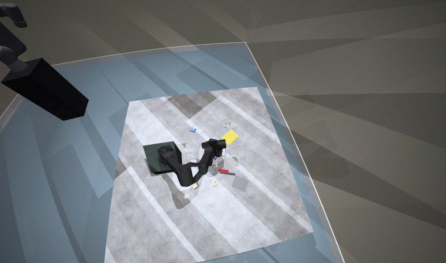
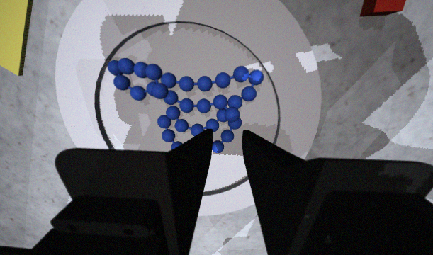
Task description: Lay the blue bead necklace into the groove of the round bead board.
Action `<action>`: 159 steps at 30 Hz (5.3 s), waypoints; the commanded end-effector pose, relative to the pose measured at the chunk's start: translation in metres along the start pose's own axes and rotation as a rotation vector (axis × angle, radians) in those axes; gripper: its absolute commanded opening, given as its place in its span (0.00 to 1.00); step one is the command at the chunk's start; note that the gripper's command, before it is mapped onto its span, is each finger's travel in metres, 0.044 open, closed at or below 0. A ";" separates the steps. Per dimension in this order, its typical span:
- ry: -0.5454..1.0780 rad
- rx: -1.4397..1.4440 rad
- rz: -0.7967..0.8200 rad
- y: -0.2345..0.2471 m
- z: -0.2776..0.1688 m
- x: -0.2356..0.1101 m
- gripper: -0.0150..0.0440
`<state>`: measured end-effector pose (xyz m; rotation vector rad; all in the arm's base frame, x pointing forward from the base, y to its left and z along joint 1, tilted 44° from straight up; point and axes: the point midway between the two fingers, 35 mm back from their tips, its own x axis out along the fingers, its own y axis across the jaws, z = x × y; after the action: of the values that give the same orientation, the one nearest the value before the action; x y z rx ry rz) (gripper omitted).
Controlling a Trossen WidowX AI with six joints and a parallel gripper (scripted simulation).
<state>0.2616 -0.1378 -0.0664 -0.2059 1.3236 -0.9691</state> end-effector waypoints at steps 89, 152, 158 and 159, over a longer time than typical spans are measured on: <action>0.006 0.002 0.006 0.053 -0.062 0.003 0.43; 0.003 1.037 -0.003 0.029 0.036 -0.032 0.46; 0.002 1.042 0.008 0.030 0.038 -0.026 0.46; 0.002 1.042 0.008 0.030 0.038 -0.026 0.46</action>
<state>0.3100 -0.1179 -0.0561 0.5953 0.6799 -1.5244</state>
